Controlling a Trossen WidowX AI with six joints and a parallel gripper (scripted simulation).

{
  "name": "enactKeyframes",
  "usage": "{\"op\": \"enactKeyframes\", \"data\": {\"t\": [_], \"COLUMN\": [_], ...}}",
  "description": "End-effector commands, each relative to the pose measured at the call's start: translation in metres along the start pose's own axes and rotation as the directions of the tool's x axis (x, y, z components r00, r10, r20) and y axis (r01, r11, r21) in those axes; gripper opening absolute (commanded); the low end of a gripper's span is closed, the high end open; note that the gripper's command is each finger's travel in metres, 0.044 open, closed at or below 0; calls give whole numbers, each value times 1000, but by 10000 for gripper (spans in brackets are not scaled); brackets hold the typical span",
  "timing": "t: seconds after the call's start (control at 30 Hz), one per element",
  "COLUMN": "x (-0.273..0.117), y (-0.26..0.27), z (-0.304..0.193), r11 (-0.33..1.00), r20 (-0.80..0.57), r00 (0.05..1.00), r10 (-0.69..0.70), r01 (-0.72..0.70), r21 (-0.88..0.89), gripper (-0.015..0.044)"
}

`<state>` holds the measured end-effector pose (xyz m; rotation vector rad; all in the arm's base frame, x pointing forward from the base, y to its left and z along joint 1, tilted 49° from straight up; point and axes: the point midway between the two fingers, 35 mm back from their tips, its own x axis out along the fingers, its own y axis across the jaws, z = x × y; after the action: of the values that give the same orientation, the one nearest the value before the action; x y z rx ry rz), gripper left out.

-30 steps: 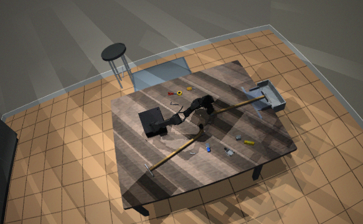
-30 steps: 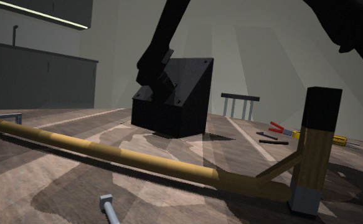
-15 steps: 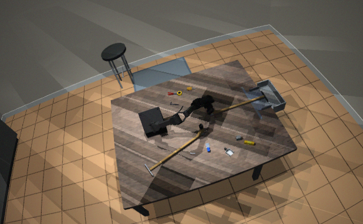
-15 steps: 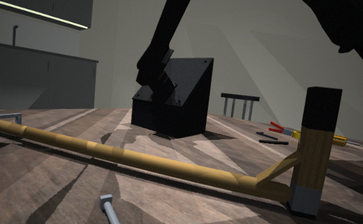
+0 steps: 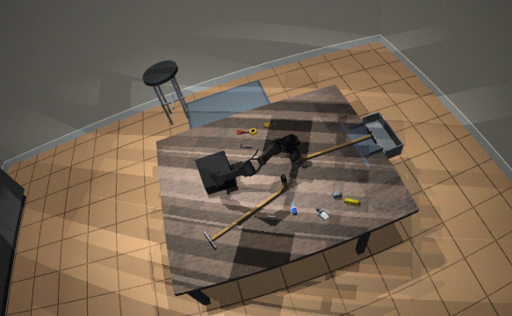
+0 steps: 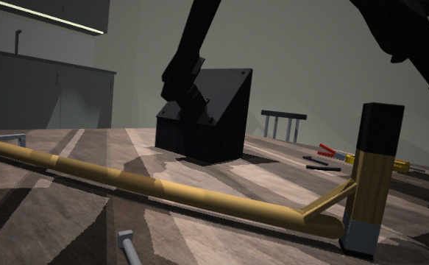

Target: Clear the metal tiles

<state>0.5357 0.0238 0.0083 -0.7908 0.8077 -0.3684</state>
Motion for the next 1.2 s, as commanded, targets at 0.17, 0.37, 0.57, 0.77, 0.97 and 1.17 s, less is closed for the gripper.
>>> {"op": "enactKeyframes", "data": {"t": [0.17,0.37,0.57,0.77,0.97,1.17], "x": [-11,-15,-20,-24,-29,-33], "y": [-1,-1,0,0,0,0], "z": [-4,-8,-13,-17,-22,-26], "r11": [1000,1000,1000,1000,1000,1000], "r20": [6,7,7,7,7,8], "r00": [1000,1000,1000,1000,1000,1000], "r10": [-2,-2,-1,-1,0,0], "r01": [2,2,1,1,0,0], "r21": [2,2,2,2,1,1], "gripper": [0,0,0,0,0,0]}}
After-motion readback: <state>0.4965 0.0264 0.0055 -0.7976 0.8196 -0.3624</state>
